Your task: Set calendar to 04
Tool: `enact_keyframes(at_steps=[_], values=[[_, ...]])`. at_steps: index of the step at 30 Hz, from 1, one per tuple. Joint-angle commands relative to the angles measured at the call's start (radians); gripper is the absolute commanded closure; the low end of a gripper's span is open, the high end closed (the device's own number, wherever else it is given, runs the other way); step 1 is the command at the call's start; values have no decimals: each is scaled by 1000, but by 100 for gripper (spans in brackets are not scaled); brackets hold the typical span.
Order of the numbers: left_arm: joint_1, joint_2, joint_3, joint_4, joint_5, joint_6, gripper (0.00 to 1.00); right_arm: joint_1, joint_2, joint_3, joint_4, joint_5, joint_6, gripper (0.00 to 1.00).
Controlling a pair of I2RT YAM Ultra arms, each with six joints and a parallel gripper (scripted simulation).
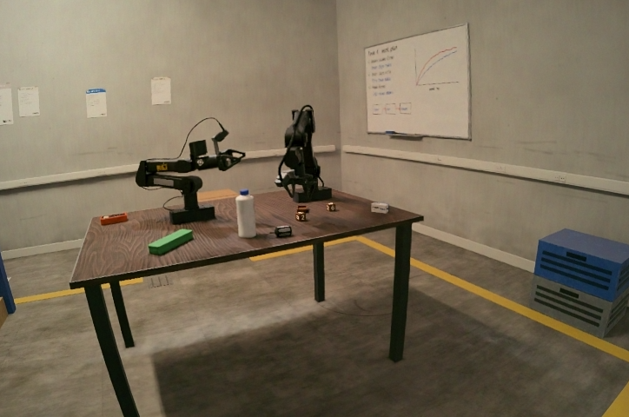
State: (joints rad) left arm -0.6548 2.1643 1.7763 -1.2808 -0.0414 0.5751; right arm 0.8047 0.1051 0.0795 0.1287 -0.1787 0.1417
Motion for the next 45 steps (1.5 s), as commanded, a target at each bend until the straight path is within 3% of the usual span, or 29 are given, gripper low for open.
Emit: enact_keyframes(at_steps=[1, 45], values=[[28, 5, 40, -18, 69, -192, 0, -8, -20, 8, 27, -9, -1, 0], [268, 51, 84, -54, 508, -1681, 0, -8, -20, 8, 27, -9, -1, 0]])
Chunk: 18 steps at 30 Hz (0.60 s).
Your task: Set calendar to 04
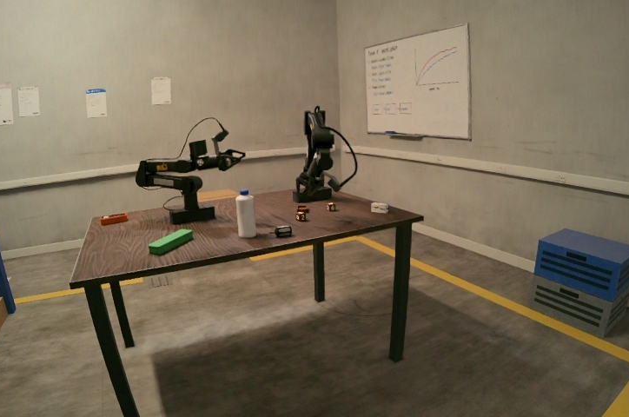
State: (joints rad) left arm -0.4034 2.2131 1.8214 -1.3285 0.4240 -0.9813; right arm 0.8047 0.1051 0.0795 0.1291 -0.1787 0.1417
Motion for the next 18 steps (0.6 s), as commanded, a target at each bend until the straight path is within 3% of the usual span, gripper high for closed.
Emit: enact_keyframes(at_steps=[1, 18], values=[[19, 2, 39, -6, 45, -136, 0, -8, -20, 8, 26, -9, -1, 0], [23, 1, 36, -2, 33, -138, 0, -8, -20, 8, 26, -9, -1, 0]])
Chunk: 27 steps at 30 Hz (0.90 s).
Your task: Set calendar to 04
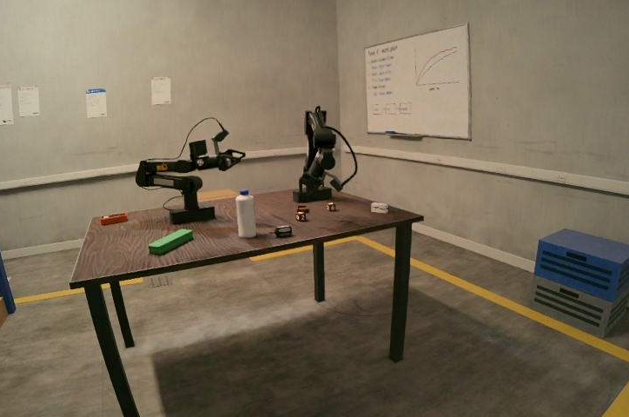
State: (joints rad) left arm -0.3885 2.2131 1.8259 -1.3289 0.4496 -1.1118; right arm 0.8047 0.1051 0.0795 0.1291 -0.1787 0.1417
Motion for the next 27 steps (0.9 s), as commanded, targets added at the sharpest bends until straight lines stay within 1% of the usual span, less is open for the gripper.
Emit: enact_keyframes(at_steps=[1, 5, 8, 9, 13, 17, 19, 20, 22, 27], values=[[8, 1, 32, -2, 8, -7, 0, -8, -20, 8, 26, -9, -1, 0], [8, 1, 32, -2, 8, -7, 0, -8, -20, 8, 26, -9, -1, 0], [12, -25, 11, 42, -28, -53, 34, -7, -16, 21, 36, -8, -5, 0], [16, -33, -14, 60, -48, -80, 45, 0, -10, 26, 37, -9, -6, 0], [39, -88, -107, 132, -124, -185, 45, 19, 39, 70, 27, -5, -9, 0], [79, -193, -288, 215, -210, -305, 45, 65, 144, 173, 17, -6, -9, 0], [79, -193, -288, 215, -210, -305, 45, 65, 144, 173, 17, -6, -9, 0], [89, -230, -341, 252, -233, -338, 45, 92, 238, 202, 56, 11, -13, 0], [104, -272, -413, 288, -267, -384, 45, 119, 296, 248, 73, 16, -15, 0], [141, -386, -602, 378, -349, -497, 45, 195, 498, 371, 119, 35, -18, 0]])
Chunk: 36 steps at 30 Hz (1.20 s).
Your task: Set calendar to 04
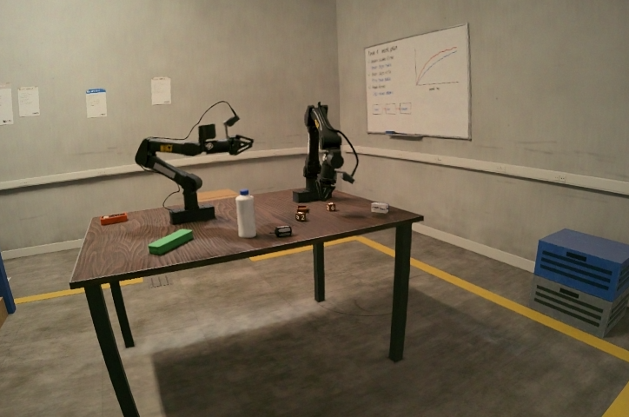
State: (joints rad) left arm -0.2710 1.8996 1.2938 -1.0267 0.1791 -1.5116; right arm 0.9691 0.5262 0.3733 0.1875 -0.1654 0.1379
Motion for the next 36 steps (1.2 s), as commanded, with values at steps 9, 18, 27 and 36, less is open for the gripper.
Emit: enact_keyframes(at_steps=[9, 18, 27, 36], values=[[65, -203, -284, 171, -163, -211, 45, 125, 420, 234, 129, 45, -21, 0], [79, -260, -376, 189, -179, -232, 45, 179, 647, 351, 165, 54, -22, 0], [79, -260, -377, 190, -179, -232, 45, 176, 652, 357, 154, 52, -22, 0], [93, -215, -391, 242, -188, -210, 45, 176, 653, 357, 154, 52, -22, 0]])
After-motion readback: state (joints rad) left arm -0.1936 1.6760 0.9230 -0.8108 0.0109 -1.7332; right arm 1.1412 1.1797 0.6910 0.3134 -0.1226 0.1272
